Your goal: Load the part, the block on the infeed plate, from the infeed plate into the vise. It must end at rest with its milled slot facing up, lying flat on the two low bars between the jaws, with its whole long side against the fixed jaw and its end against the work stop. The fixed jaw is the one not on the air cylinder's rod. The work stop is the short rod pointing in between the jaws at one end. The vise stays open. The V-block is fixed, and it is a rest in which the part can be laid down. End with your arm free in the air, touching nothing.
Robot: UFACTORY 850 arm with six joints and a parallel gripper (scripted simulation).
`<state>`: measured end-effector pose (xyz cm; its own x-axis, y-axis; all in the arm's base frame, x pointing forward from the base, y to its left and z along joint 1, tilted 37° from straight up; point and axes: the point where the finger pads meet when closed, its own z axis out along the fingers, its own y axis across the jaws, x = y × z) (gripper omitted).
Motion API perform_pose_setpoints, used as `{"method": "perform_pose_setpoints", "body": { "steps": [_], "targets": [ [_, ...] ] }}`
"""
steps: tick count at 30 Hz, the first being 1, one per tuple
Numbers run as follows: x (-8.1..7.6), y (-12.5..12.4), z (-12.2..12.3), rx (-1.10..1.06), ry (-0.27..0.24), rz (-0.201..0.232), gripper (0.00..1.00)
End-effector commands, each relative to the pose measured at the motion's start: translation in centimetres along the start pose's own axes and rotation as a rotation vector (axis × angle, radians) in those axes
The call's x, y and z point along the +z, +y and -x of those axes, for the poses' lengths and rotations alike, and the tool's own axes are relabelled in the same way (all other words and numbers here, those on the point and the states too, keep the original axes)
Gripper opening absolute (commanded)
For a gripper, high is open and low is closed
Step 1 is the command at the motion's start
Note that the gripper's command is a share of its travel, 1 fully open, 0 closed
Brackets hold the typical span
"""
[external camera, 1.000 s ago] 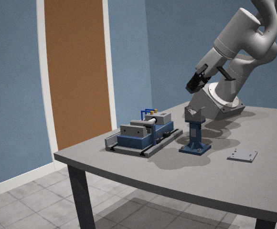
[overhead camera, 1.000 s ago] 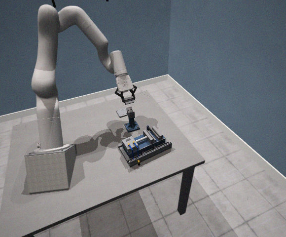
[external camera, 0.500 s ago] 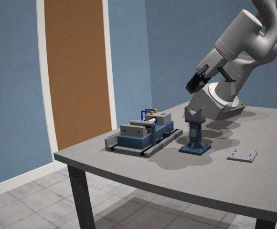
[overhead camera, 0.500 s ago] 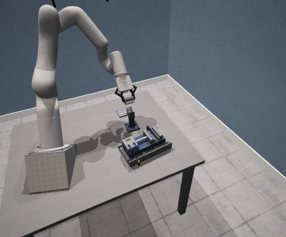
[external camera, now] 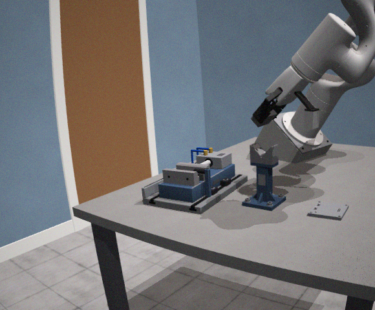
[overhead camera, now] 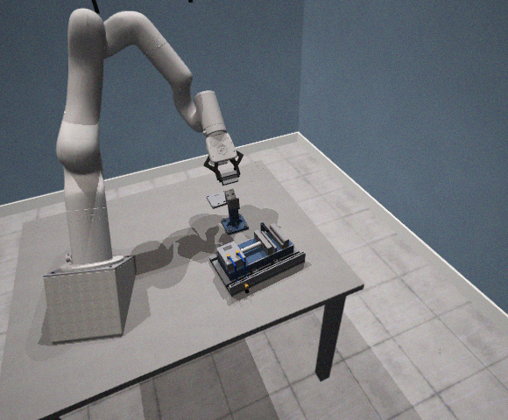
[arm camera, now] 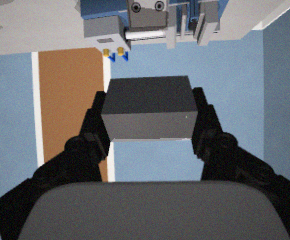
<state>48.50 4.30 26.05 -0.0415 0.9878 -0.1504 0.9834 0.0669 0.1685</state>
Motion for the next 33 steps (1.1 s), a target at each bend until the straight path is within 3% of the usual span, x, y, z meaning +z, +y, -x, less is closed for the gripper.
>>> {"method": "perform_pose_setpoints", "body": {
  "steps": [1,33],
  "targets": [
    [-0.06,0.06,0.03,0.001,0.0,0.001,0.0],
    [0.35,0.06,-0.38,0.001,0.0,0.001,0.0]
  ]
}}
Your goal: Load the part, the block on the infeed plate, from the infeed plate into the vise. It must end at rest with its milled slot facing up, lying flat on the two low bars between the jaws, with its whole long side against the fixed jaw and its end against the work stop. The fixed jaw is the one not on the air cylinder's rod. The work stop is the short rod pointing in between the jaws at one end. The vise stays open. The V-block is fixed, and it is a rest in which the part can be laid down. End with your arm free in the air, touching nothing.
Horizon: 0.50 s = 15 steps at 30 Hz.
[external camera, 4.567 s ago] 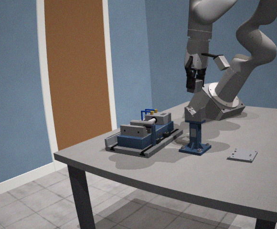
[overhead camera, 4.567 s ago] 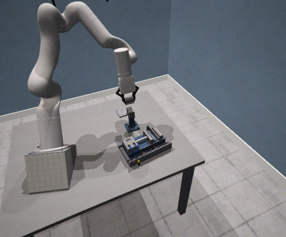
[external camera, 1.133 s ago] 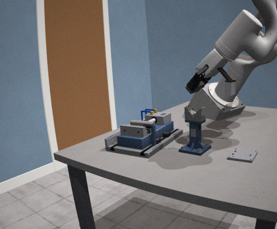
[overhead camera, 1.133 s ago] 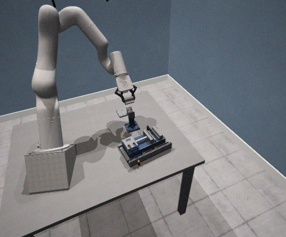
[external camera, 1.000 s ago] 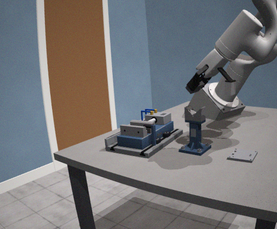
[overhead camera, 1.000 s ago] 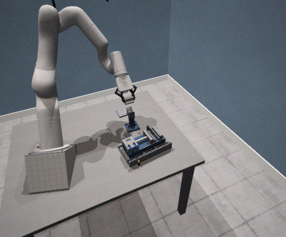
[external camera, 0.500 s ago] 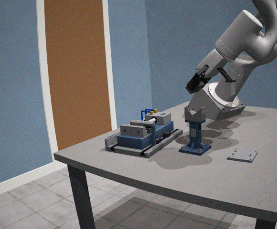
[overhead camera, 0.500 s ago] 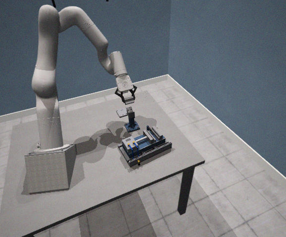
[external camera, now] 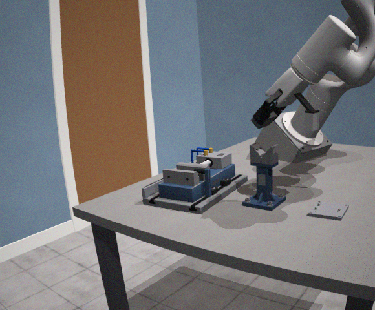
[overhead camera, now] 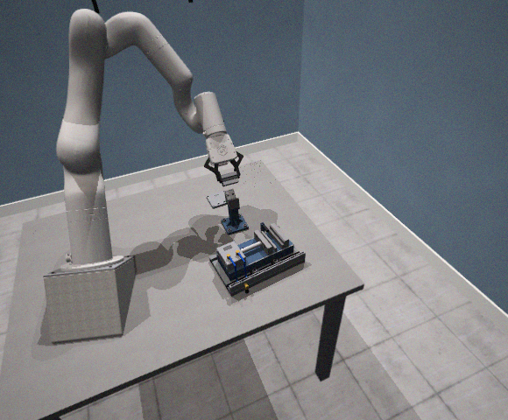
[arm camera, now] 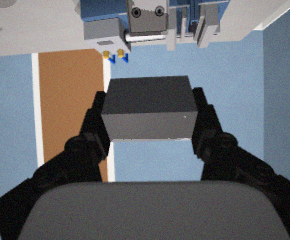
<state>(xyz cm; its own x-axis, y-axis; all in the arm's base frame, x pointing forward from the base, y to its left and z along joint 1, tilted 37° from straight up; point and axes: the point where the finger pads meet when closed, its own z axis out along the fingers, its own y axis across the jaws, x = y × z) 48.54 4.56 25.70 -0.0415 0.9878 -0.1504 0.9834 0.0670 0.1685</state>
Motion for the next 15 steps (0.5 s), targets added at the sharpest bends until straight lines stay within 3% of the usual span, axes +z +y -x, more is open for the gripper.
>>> {"method": "perform_pose_setpoints", "body": {
  "steps": [1,15],
  "targets": [
    [0.09,0.06,-0.11,0.001,0.0,0.001,0.0],
    [0.75,0.06,-0.78,0.001,0.0,0.001,0.0]
  ]
}}
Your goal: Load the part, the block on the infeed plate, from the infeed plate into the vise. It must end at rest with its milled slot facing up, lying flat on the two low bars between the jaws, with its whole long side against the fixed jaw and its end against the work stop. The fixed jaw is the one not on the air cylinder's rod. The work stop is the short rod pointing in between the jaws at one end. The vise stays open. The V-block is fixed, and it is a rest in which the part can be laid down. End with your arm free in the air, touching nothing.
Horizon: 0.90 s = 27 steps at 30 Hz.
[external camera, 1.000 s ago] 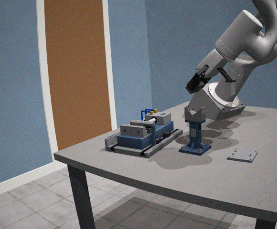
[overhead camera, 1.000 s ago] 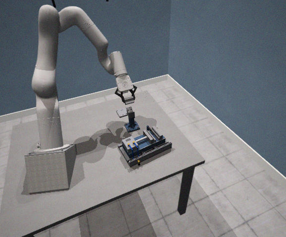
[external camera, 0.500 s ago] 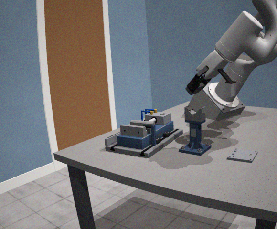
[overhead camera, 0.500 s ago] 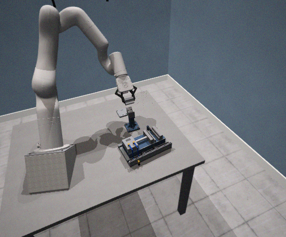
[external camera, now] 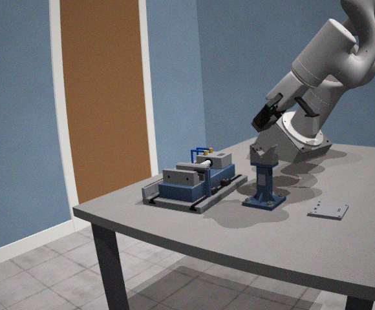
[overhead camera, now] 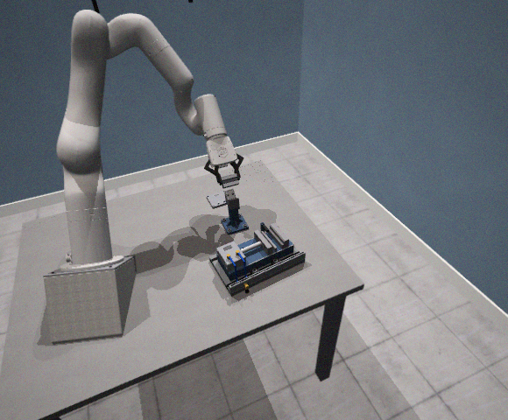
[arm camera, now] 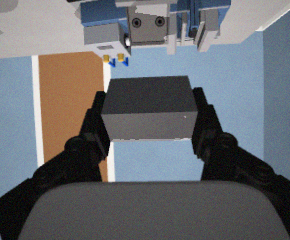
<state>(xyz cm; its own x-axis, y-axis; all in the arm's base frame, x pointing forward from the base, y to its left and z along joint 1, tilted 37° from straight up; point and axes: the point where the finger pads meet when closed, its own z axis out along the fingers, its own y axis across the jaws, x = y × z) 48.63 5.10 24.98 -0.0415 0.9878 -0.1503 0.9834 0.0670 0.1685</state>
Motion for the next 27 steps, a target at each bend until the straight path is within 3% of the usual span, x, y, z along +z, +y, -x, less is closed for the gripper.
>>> {"method": "perform_pose_setpoints", "body": {
  "steps": [1,27],
  "targets": [
    [0.2,0.1,-0.2,0.001,0.0,0.001,0.0],
    [1.9,0.1,-2.0,0.001,0.0,0.001,0.0]
  ]
}}
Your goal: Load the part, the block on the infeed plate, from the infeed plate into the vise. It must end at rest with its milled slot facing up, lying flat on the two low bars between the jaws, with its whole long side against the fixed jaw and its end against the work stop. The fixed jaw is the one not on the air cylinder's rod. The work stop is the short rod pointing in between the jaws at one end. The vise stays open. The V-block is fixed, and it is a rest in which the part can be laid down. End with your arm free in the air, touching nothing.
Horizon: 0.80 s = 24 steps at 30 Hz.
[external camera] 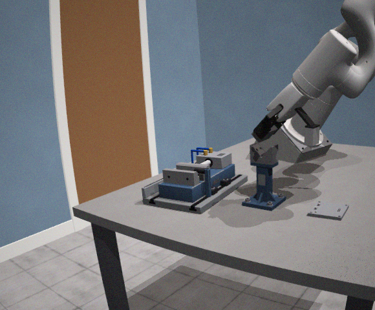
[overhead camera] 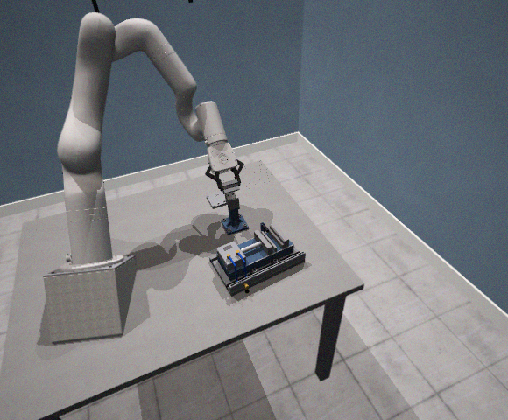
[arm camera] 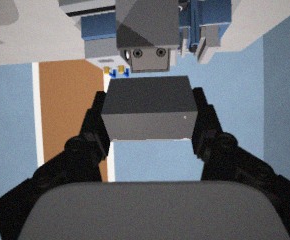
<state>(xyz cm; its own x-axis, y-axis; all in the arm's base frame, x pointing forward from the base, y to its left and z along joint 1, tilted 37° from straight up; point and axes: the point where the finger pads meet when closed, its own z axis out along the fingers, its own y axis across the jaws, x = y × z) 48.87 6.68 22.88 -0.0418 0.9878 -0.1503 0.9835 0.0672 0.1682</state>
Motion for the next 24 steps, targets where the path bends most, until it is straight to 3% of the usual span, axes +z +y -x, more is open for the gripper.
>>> {"method": "perform_pose_setpoints", "body": {
  "steps": [1,24],
  "targets": [
    [0.2,0.1,-0.2,0.001,0.0,0.002,0.0],
    [1.7,0.1,-1.7,0.001,0.0,0.002,0.0]
  ]
}}
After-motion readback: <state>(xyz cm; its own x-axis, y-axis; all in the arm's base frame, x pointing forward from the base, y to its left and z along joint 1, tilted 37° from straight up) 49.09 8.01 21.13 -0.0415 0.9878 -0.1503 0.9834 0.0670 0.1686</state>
